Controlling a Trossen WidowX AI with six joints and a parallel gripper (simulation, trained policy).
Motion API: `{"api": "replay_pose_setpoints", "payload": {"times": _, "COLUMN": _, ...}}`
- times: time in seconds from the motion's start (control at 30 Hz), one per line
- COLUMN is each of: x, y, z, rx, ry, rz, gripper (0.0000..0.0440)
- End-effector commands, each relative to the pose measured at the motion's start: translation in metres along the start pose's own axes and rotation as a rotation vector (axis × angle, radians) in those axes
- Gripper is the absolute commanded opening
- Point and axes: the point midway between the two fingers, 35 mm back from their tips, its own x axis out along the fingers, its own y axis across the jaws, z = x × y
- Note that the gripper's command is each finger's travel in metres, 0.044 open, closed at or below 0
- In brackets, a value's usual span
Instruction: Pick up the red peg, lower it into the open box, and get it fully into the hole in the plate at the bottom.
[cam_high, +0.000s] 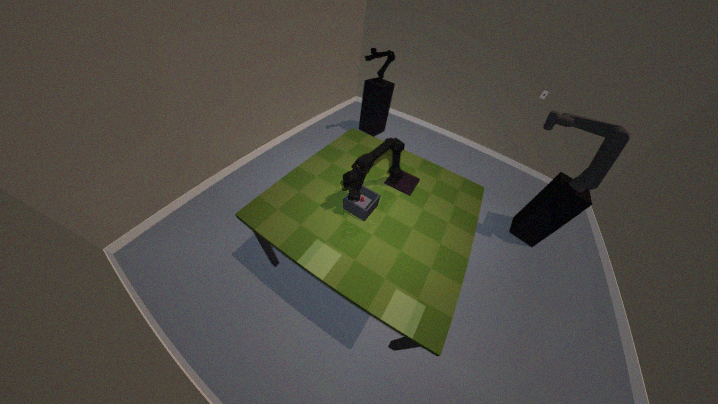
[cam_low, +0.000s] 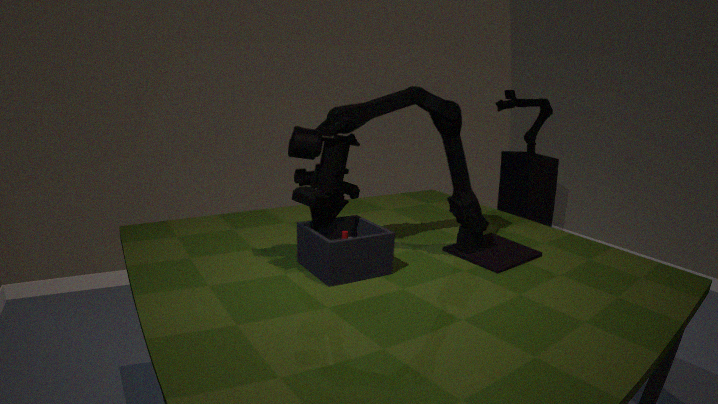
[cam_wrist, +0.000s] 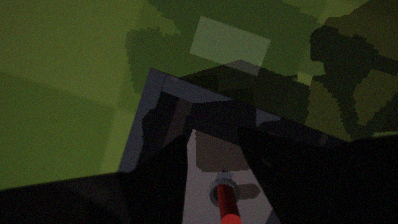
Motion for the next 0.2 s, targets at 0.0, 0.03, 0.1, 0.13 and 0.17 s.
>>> {"api": "replay_pose_setpoints", "payload": {"times": 0.0, "x": -0.002, "y": -0.005, "z": 0.013, "rx": 0.007, "ry": -0.023, "rz": -0.013, "gripper": 0.0177}}
{"api": "replay_pose_setpoints", "payload": {"times": 0.03, "x": -0.002, "y": -0.007, "z": 0.015, "rx": 0.008, "ry": -0.025, "rz": -0.016, "gripper": 0.0178}}
{"api": "replay_pose_setpoints", "payload": {"times": 0.1, "x": -0.003, "y": -0.010, "z": 0.020, "rx": 0.012, "ry": -0.030, "rz": -0.023, "gripper": 0.0180}}
{"api": "replay_pose_setpoints", "payload": {"times": 0.13, "x": -0.004, "y": -0.011, "z": 0.022, "rx": 0.014, "ry": -0.032, "rz": -0.026, "gripper": 0.0181}}
{"api": "replay_pose_setpoints", "payload": {"times": 0.17, "x": -0.004, "y": -0.013, "z": 0.024, "rx": 0.015, "ry": -0.035, "rz": -0.030, "gripper": 0.0183}}
